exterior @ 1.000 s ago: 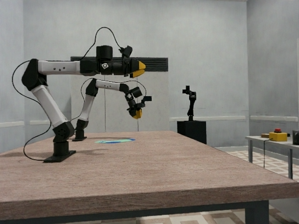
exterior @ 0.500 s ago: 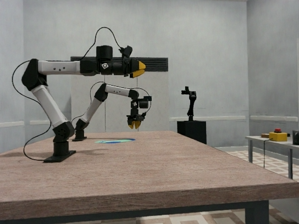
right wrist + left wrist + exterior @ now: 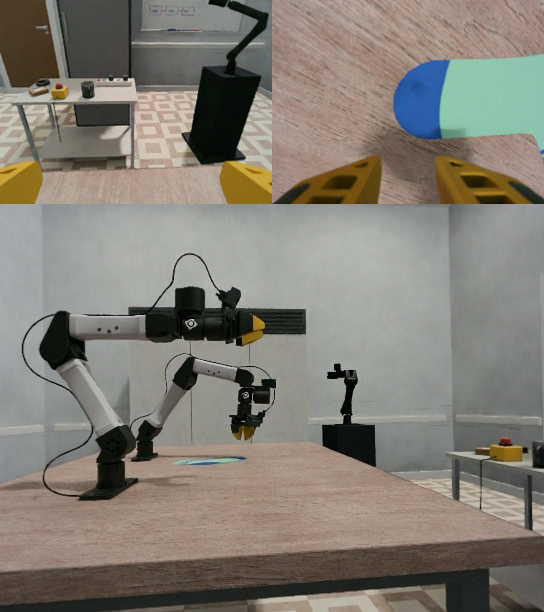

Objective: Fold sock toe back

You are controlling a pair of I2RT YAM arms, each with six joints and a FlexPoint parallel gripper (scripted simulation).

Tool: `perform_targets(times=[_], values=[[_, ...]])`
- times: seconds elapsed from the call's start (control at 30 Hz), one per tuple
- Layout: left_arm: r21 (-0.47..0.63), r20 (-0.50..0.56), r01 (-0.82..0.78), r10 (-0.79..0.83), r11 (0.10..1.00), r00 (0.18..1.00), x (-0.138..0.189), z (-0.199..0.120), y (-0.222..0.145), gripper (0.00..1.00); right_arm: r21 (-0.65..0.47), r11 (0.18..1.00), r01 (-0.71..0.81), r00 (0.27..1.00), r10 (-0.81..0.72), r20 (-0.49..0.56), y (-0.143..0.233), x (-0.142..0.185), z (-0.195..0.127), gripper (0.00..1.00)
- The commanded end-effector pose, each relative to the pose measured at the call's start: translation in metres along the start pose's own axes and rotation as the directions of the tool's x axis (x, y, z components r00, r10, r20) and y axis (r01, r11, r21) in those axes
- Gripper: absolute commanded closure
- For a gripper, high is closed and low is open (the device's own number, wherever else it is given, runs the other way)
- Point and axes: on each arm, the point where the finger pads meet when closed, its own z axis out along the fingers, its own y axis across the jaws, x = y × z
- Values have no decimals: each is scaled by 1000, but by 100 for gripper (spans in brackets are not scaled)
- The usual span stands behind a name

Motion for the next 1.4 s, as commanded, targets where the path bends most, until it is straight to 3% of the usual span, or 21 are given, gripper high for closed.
perform_targets(times=[0.0, 0.03, 0.17, 0.27, 0.3, 0.37, 0.47, 0.53, 0.67, 0.87, 0.97, 1.37], values=[[-35, 57, -14, 16, 999, 998, -5, -18, 0, 66, 2, 1000, 1, 1000, -1, 15, 0, -6, -1, 0], [-35, 57, -13, 15, 999, 998, -5, -20, 0, 66, 2, 1000, 1, 1000, -1, 15, 0, -6, -1, 0], [-8, 28, -9, 9, 1000, 1000, -7, 32, 8, 66, 2, 1000, 1, 1000, -1, 15, 0, -6, -1, 0], [22, -6, -4, 4, 1000, 1000, 1, 31, 1, 66, 2, 1000, 1, 1000, -1, 15, 0, -6, -1, 0], [-52, 66, -9, 13, 999, 998, -10, 17, 9, 66, 2, 1000, 1, 1000, -1, 15, 0, -6, -1, 0], [-61, 90, -9, 14, 998, 996, -11, 18, 12, 66, 2, 1000, 1, 1000, -1, 15, 0, -6, -1, 0], [-13, 38, -4, 4, 1000, 999, -5, 59, 13, 66, 2, 1000, 1, 1000, -1, 15, 0, -6, -1, 0], [-12, 37, -15, 16, 1000, 999, -8, 67, 9, 66, 2, 1000, 1, 1000, -1, 15, 0, -6, -1, 0], [-14, 34, -19, 20, 1000, 999, -8, 39, 4, 66, 2, 1000, 1, 1000, -1, 15, 0, -6, -1, 0], [-21, 32, -9, 10, 1000, 999, -6, 46, 7, 66, 2, 1000, 1, 1000, -1, 15, 0, -6, -1, 0], [3, 16, -12, 12, 1000, 1000, -5, 67, 6, 66, 2, 1000, 1, 1000, -1, 15, 0, -6, -1, 0], [-14, 35, -4, 4, 1000, 999, -5, 66, 12, 66, 2, 1000, 1, 1000, -1, 15, 0, -6, -1, 0]])
